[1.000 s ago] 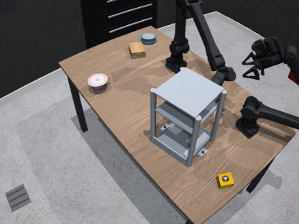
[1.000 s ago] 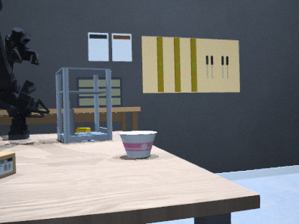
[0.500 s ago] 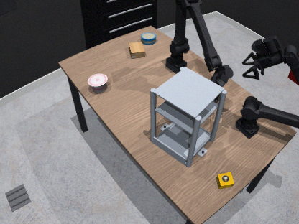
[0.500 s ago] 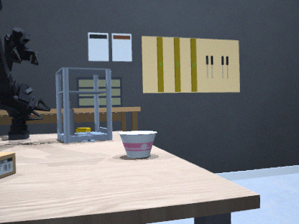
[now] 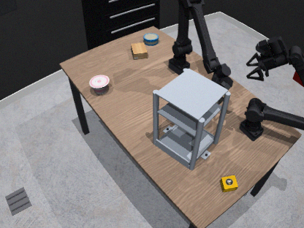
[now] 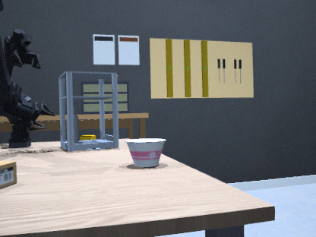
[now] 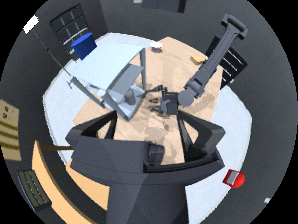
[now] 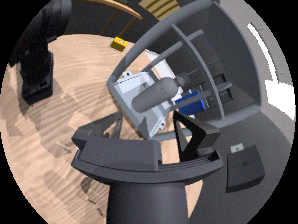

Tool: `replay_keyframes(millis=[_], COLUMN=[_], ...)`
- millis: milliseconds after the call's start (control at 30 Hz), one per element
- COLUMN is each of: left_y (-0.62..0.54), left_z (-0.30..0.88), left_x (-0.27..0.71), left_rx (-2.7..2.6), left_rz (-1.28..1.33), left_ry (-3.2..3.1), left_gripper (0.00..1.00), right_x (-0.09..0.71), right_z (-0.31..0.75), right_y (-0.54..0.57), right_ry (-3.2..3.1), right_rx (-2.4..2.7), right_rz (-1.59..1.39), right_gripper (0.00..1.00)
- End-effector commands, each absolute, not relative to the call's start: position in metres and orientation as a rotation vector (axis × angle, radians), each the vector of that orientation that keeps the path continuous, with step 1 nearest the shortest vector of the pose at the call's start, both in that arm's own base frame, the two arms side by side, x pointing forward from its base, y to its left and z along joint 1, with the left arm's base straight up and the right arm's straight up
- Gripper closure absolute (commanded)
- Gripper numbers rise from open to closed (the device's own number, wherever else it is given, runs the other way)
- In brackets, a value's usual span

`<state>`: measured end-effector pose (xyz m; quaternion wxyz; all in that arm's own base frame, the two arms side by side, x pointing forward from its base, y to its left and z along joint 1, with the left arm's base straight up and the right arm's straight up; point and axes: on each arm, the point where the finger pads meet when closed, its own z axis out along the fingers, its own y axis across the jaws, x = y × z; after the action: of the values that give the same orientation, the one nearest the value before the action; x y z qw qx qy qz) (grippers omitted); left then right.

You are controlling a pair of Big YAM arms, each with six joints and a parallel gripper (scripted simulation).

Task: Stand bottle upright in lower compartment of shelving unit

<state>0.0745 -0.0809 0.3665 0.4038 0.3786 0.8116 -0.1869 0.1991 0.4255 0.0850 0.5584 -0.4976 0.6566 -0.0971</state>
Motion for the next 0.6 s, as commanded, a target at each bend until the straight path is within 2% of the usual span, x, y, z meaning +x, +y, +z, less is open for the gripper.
replay_keyframes(millis=[0, 567], left_y=[-0.079, -0.08], left_z=[0.391, 0.393], left_x=[0.074, 0.076], left_rx=[0.94, 0.92], left_rz=[-0.482, -0.49], left_ry=[2.011, 2.008], left_gripper=[0.0, 0.0], right_x=[0.211, 0.218], right_z=[0.092, 0.102], right_y=[0.427, 0.431], right_ry=[1.295, 0.873], right_rx=[-1.336, -1.632], right_rz=[-0.313, -0.42], right_gripper=[0.15, 0.15])
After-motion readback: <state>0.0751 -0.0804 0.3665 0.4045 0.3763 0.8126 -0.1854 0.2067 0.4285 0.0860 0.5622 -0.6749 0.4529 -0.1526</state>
